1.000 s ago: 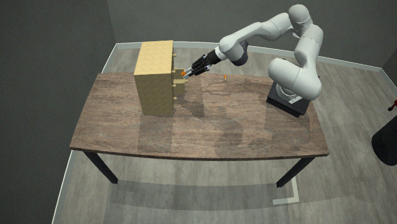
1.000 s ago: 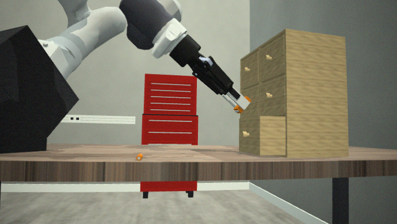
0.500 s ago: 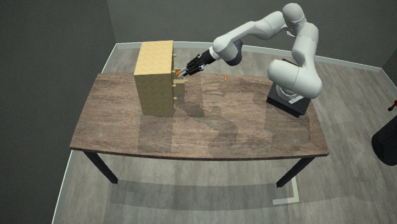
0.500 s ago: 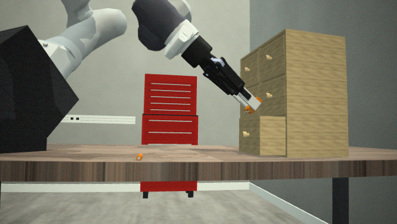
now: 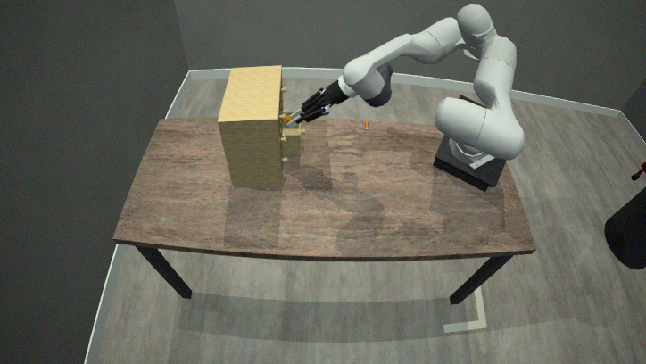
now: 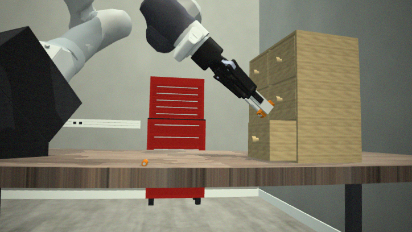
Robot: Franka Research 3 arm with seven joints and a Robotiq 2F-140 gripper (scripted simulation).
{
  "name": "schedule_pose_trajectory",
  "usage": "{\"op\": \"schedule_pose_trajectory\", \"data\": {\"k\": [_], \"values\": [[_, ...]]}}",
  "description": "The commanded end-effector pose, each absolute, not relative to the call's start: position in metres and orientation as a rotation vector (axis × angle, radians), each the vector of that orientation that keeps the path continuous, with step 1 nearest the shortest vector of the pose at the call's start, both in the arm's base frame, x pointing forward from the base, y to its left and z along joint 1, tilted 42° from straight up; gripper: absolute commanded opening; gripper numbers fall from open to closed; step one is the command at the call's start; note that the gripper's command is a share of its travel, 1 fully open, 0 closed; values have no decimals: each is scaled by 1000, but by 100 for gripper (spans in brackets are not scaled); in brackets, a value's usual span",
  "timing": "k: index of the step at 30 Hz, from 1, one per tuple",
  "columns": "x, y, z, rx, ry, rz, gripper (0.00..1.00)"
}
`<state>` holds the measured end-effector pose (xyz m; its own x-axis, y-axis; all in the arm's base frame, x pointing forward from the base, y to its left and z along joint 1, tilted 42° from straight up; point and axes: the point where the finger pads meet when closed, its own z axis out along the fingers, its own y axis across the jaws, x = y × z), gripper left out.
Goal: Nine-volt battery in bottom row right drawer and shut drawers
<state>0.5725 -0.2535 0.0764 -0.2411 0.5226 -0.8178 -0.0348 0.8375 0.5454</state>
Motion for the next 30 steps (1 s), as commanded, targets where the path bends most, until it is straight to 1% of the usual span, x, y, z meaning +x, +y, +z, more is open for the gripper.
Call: {"op": "schedule_pose_trajectory", "data": {"k": [1, 30], "values": [[573, -255, 76, 389, 1747, 548, 22], [576, -252, 72, 388, 1748, 548, 22]]}}
